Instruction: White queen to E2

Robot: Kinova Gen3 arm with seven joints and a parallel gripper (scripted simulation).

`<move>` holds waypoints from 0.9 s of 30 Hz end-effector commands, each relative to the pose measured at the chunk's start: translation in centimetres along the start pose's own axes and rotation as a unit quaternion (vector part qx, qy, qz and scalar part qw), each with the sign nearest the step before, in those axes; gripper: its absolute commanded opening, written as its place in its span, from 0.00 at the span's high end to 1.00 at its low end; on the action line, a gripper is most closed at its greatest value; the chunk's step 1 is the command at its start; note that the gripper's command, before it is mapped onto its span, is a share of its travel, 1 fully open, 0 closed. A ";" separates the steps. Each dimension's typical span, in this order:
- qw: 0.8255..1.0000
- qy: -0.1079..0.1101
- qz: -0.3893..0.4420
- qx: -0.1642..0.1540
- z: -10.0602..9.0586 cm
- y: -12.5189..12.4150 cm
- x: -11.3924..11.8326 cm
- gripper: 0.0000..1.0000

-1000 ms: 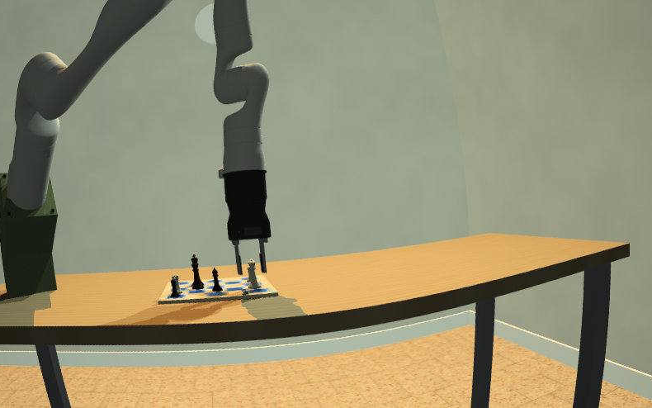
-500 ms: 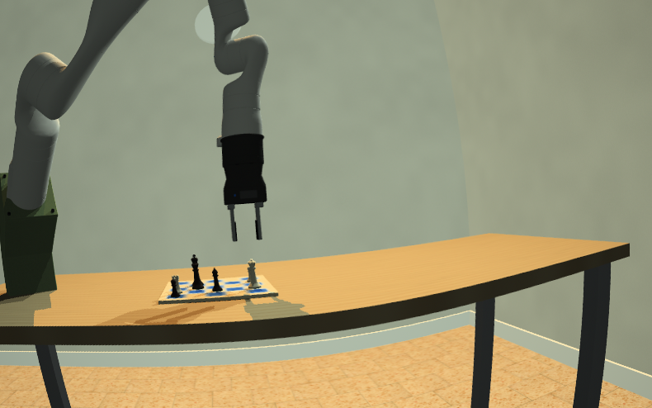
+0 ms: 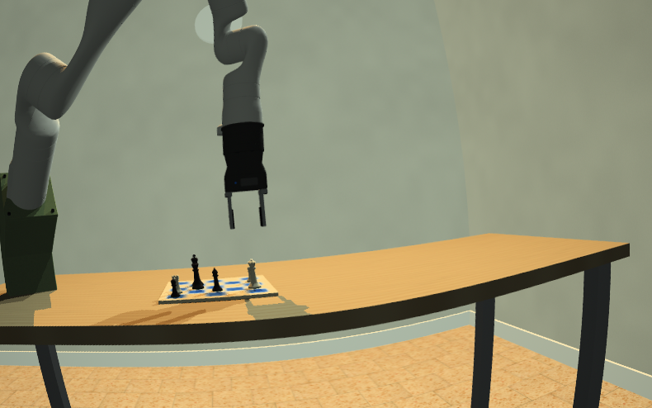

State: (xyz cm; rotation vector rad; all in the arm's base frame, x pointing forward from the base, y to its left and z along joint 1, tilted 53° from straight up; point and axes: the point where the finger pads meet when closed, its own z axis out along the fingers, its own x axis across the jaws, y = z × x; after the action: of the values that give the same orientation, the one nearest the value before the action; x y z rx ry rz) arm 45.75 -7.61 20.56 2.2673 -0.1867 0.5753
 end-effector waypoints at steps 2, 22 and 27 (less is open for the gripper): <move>1.000 0.001 0.000 0.001 -0.1 -0.1 0.0 0.00; 1.000 0.001 0.000 0.001 -0.5 -0.1 0.0 0.00; 1.000 0.001 0.000 0.001 -1.8 -0.1 0.0 0.00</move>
State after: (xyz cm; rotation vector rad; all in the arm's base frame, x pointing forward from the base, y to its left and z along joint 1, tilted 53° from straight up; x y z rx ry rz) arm 45.10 -7.22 21.25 2.2593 -0.1957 0.5643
